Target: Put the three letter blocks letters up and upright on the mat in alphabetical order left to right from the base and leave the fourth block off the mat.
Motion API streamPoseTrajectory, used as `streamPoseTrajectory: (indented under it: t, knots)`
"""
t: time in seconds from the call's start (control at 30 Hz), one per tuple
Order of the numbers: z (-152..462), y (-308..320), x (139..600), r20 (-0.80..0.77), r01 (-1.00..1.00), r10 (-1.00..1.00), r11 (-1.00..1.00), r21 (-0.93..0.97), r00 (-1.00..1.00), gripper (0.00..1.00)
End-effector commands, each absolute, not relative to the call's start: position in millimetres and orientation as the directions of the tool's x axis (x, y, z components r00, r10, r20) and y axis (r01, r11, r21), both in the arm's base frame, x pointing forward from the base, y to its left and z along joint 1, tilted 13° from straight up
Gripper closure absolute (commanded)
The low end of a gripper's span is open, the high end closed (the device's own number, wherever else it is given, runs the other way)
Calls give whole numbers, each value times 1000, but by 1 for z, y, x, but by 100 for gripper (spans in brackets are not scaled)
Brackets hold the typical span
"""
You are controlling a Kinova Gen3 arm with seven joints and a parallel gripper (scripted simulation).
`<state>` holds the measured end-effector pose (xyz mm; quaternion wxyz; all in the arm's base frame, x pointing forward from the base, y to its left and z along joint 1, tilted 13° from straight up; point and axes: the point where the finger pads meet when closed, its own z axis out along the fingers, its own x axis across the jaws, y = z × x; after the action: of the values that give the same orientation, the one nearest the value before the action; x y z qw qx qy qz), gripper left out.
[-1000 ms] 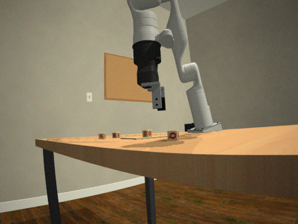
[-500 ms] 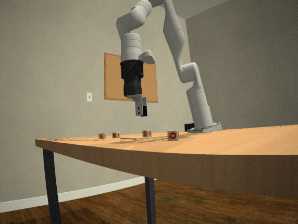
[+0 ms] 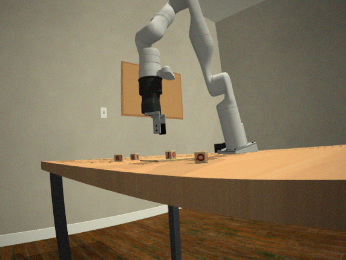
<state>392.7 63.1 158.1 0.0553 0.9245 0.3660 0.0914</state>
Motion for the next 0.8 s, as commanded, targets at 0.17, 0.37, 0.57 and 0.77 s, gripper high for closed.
streamPoseTrajectory:
  t: [0.17, 0.37, 0.57, 0.77]
  knots:
    - [160, 55, 388, 134, 664, 685, -728, 171, 716, 0]
    - [159, 48, 384, 135, 664, 685, -728, 171, 716, 0]
    - [159, 44, 381, 135, 664, 685, -728, 172, 716, 0]
    - [158, 41, 378, 135, 664, 685, -728, 172, 716, 0]
